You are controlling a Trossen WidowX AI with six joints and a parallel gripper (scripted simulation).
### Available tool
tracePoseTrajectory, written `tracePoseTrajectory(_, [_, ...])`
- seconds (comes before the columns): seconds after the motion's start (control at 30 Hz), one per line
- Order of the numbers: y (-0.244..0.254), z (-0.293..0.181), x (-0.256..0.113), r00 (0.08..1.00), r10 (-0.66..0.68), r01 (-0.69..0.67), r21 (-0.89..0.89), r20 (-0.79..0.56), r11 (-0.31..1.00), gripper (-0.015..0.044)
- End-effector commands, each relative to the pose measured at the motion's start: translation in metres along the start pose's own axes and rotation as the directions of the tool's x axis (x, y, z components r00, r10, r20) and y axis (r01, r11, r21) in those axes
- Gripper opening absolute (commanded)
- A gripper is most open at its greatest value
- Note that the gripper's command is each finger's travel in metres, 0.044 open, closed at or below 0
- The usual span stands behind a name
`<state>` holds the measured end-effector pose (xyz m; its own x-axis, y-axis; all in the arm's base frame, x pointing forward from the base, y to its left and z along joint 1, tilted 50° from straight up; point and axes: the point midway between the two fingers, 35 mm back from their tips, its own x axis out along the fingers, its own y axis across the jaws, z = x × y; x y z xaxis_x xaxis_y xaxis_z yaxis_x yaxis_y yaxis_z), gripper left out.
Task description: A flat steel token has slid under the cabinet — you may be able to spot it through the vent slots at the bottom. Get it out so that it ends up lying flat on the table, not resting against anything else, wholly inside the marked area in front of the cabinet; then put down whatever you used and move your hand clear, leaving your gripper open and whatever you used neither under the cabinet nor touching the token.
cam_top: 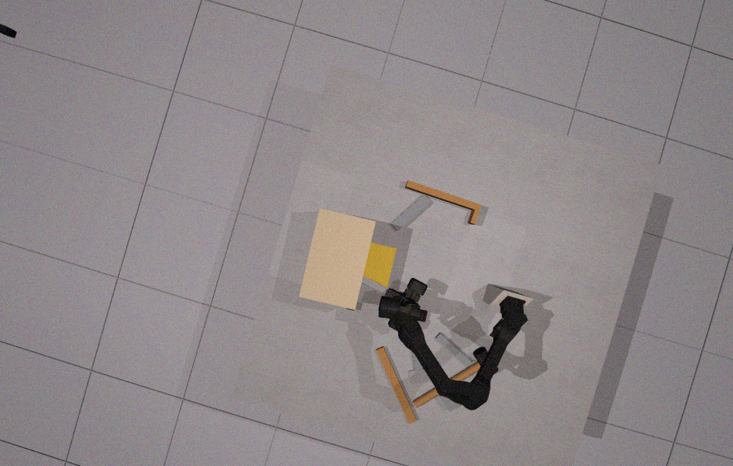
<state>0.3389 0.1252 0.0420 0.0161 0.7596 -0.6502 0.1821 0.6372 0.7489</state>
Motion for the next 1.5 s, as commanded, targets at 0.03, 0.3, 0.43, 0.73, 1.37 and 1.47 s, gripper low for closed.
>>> tracePoseTrajectory(0.03, [0.001,0.008,0.0,1.0,0.003,-0.003,-0.008,0.003,1.0,0.0])
tracePoseTrajectory(0.3, [0.001,0.017,0.0,1.0,0.003,-0.003,-0.008,0.003,1.0,0.0])
tracePoseTrajectory(0.43, [0.001,0.021,0.0,1.0,0.003,-0.003,-0.008,0.003,1.0,0.0])
tracePoseTrajectory(0.73, [0.002,0.029,0.0,1.0,0.003,-0.003,-0.008,0.003,1.0,0.0])
tracePoseTrajectory(1.37, [0.002,0.047,-0.001,1.0,0.003,-0.003,-0.009,0.004,1.0,0.0])
tracePoseTrajectory(1.47, [0.002,0.05,-0.001,1.0,0.003,-0.003,-0.009,0.004,1.0,0.0])
